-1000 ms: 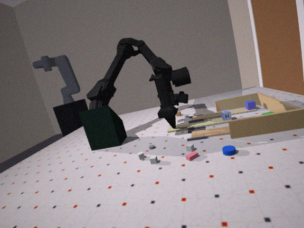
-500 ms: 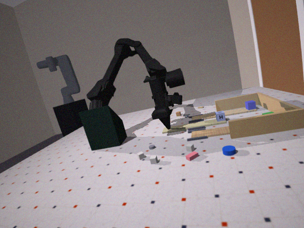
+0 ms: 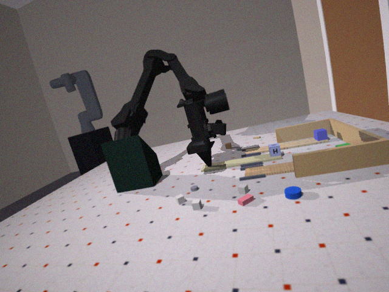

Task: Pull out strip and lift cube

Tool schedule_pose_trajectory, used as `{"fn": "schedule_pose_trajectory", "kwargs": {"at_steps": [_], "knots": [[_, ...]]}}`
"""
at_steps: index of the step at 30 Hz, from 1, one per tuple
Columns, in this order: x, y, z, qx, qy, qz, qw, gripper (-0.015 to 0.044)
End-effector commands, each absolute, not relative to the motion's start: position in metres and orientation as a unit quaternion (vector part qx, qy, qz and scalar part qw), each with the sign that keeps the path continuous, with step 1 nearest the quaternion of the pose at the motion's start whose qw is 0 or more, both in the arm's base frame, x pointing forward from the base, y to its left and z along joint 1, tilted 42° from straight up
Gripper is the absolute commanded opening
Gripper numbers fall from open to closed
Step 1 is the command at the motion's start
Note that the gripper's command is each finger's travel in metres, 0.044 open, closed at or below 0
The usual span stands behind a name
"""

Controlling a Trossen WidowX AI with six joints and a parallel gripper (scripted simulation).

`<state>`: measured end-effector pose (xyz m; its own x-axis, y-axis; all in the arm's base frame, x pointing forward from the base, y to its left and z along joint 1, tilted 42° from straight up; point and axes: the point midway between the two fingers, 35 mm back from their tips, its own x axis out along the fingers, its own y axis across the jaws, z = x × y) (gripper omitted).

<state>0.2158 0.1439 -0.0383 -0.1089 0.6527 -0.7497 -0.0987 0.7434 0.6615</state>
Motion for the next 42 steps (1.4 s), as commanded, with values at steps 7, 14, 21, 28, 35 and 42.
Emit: {"fn": "schedule_pose_trajectory", "kwargs": {"at_steps": [7, 14, 21, 28, 35, 42], "knots": [[0.193, 0.142, -0.040, 0.204, 0.694, 0.293, 0.625, 0.0000], [0.186, 0.141, -0.040, 0.204, 0.694, 0.293, 0.625, 0.0000], [0.186, 0.141, -0.040, 0.204, 0.694, 0.293, 0.625, 0.0000], [0.186, 0.141, -0.040, 0.204, 0.694, 0.293, 0.625, 0.0000], [0.186, 0.141, -0.040, 0.204, 0.694, 0.293, 0.625, 0.0000], [0.196, 0.140, -0.037, 0.203, 0.685, 0.295, 0.635, 0.0000]]}}
